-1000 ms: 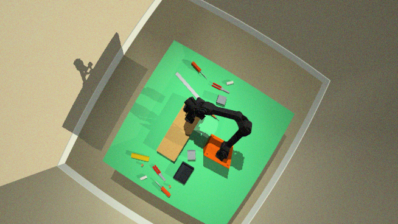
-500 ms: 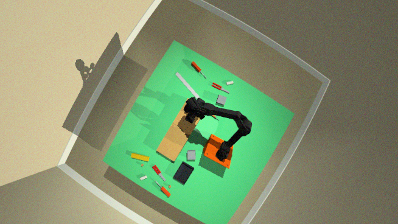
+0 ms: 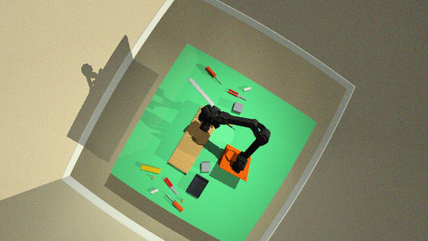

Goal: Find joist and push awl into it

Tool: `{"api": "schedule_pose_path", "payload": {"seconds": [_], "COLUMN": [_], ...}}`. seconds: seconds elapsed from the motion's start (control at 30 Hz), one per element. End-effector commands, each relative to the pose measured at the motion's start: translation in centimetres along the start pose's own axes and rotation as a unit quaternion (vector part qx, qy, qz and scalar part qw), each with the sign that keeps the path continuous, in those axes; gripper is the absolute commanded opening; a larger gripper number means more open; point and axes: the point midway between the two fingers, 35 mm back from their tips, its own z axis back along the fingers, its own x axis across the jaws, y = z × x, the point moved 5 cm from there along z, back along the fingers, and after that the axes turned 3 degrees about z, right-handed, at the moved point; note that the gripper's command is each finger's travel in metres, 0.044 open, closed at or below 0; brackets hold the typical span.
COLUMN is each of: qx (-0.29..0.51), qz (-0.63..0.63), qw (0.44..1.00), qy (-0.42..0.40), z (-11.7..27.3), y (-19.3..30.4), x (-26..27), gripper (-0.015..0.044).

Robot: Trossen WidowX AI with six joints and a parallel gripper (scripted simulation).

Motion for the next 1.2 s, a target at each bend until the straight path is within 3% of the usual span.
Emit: {"api": "schedule_pose_path", "payload": {"seconds": [0.0, 1.17], "qx": [-0.005, -0.004], "qz": [0.003, 0.002], "qw": [1.000, 1.000], "qy": [-0.002, -0.004], "z": [-0.4, -0.6], "y": [0.0, -0.3], "x": [0.1, 10.1], "gripper": [0.0000, 0.0000]}}
